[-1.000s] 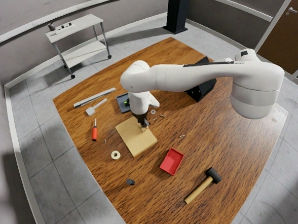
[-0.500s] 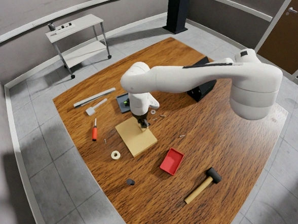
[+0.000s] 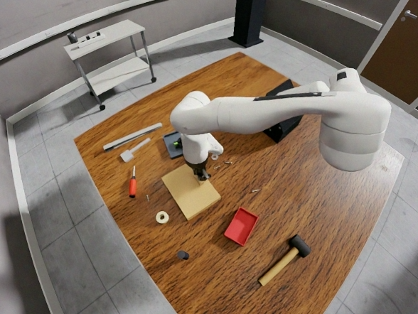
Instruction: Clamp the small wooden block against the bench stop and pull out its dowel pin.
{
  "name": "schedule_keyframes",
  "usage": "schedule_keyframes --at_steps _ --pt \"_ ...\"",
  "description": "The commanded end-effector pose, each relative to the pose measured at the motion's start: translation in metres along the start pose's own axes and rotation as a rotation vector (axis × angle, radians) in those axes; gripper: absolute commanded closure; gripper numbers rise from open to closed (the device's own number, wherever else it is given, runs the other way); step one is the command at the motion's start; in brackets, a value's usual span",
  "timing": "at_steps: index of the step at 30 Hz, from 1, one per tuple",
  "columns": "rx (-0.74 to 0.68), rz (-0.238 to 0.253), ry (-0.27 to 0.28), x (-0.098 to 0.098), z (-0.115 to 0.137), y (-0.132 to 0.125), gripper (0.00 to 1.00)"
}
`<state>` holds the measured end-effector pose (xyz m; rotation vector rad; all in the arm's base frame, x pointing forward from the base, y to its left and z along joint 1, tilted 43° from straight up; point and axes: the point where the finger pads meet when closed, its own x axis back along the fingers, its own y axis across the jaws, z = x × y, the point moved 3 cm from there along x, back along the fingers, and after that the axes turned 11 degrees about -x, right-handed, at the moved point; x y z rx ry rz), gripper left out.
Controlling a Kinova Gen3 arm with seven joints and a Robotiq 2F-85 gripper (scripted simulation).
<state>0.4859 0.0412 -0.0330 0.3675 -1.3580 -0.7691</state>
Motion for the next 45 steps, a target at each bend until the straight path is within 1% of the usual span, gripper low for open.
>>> schedule_keyframes --at_steps 1,19,45 --pt "0.0 0.0 -0.002 -0.003 -0.001 0.0 0.66" --pt "0.0 0.0 -0.002 -0.014 -0.001 0.0 0.66" --pt "0.0 0.0 -0.002 -0.015 -0.001 0.0 0.66"
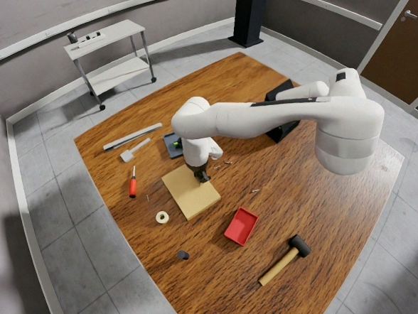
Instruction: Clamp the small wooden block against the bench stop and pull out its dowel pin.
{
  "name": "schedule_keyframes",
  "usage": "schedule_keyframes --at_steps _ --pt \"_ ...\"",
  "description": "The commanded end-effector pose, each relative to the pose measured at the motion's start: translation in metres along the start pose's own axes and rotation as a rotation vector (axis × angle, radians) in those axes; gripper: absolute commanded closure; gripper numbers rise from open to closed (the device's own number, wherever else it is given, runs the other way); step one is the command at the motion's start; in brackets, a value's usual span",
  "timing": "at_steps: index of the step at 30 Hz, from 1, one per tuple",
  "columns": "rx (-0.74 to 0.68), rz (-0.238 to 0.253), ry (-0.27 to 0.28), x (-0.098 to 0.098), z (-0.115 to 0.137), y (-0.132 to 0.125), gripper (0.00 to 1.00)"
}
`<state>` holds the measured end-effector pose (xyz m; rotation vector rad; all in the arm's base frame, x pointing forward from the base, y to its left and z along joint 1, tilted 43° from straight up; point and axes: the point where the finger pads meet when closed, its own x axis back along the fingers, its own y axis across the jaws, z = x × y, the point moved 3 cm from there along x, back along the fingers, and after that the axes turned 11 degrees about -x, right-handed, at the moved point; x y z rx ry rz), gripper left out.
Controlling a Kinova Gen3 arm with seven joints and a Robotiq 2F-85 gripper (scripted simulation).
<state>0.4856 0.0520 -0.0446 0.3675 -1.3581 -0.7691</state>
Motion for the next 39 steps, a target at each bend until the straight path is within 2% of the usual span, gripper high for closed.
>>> schedule_keyframes --at_steps 1,19,20,27,28,33,34,39 --pt "0.0 0.0 -0.002 0.001 -0.0006 -0.0001 0.66" --pt "0.0 0.0 -0.002 0.001 -0.0006 -0.0001 0.66" --pt "0.0 0.0 -0.002 0.001 -0.0006 -0.0001 0.72" --pt "0.0 0.0 -0.002 0.001 -0.0006 -0.0001 0.72" --pt "0.0 0.0 -0.002 0.0011 -0.0006 -0.0001 0.78" --pt "0.0 0.0 -0.002 0.0013 -0.0006 -0.0001 0.78" --pt "0.0 0.0 -0.002 0.0013 -0.0006 -0.0001 0.84" --pt "0.0 0.0 -0.002 0.0015 -0.0006 -0.0001 0.84"
